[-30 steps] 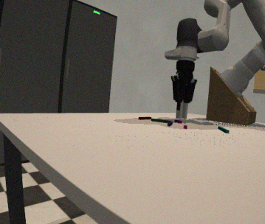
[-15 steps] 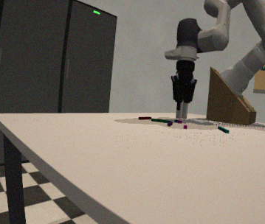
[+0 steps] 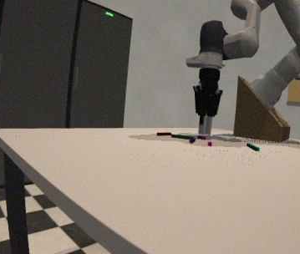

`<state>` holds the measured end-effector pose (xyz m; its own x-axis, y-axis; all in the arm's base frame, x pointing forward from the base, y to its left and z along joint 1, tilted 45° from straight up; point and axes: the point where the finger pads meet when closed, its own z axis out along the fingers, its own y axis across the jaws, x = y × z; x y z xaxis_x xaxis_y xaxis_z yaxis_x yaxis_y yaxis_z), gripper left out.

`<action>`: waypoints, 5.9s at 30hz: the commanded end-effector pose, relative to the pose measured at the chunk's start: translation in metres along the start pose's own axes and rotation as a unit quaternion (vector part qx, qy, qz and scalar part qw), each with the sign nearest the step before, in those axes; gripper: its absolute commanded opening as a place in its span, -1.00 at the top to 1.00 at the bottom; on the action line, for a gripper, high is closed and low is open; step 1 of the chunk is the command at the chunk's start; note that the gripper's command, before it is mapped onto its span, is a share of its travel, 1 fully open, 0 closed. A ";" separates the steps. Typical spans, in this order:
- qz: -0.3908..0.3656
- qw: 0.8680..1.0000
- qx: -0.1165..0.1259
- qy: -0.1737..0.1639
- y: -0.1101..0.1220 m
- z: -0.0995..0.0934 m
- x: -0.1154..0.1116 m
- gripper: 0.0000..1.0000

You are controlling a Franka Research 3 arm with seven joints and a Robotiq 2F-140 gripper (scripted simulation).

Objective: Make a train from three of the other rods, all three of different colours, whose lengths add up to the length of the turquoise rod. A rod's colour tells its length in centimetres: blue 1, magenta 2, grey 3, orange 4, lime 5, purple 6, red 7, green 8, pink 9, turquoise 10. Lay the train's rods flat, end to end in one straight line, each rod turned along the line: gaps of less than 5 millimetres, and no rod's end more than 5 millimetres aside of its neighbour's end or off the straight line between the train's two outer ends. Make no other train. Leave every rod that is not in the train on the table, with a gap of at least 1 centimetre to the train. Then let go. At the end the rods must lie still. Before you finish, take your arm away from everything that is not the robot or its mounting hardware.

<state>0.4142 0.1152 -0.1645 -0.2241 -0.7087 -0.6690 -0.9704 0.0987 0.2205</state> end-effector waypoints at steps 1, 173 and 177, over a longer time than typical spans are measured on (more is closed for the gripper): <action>0.002 1.000 0.000 0.000 -0.001 0.001 0.000 0.71; 0.002 1.000 0.000 0.000 0.001 0.018 0.000 0.71; 0.002 1.000 0.000 0.000 0.001 0.018 0.000 0.71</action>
<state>0.4100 0.1279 -0.1756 -0.2233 -0.7084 -0.6696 -0.9703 0.0957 0.2224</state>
